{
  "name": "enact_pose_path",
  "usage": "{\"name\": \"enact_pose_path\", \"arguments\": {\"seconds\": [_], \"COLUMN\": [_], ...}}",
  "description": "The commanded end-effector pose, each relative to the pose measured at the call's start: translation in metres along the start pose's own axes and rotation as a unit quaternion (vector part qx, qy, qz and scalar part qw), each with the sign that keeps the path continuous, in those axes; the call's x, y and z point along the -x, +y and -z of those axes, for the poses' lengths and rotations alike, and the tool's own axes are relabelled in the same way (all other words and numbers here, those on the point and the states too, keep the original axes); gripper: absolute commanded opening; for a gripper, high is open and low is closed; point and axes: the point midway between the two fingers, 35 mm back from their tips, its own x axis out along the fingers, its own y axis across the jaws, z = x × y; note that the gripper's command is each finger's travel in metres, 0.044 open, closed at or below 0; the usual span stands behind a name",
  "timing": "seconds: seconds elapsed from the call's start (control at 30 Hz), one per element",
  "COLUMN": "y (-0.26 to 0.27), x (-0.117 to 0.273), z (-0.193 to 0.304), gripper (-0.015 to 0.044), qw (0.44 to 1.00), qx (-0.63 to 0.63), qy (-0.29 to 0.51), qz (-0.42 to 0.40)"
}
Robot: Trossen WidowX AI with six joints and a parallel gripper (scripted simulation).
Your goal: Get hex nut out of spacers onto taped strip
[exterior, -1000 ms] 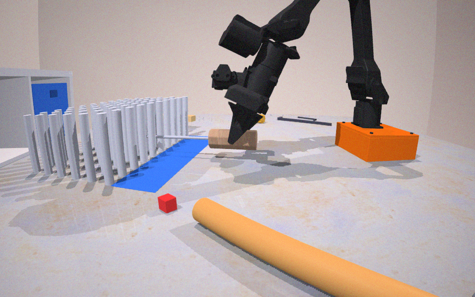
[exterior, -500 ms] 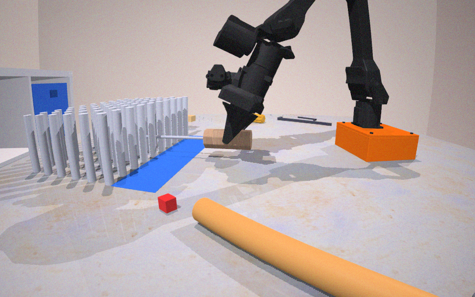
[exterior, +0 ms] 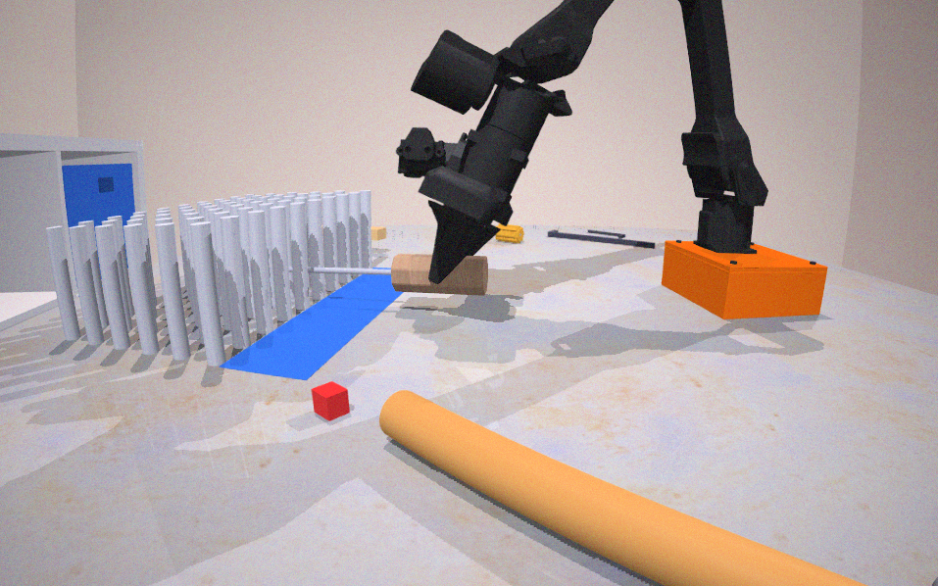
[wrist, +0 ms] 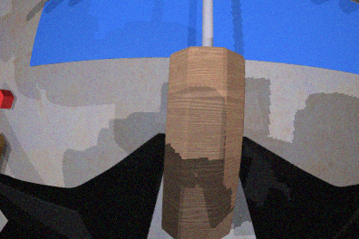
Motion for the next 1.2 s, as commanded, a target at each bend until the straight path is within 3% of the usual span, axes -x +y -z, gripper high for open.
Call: {"name": "enact_pose_path", "arguments": {"seconds": [0.0, 1.17], "y": [0.002, 0.002], "x": [0.000, -0.008], "z": [-0.006, -0.027], "gripper": [0.0000, 0.0000], "qw": [1.000, 1.000], "qx": [0.002, 0.002], "qy": [-0.005, -0.006], "qz": [-0.004, -0.004]}}
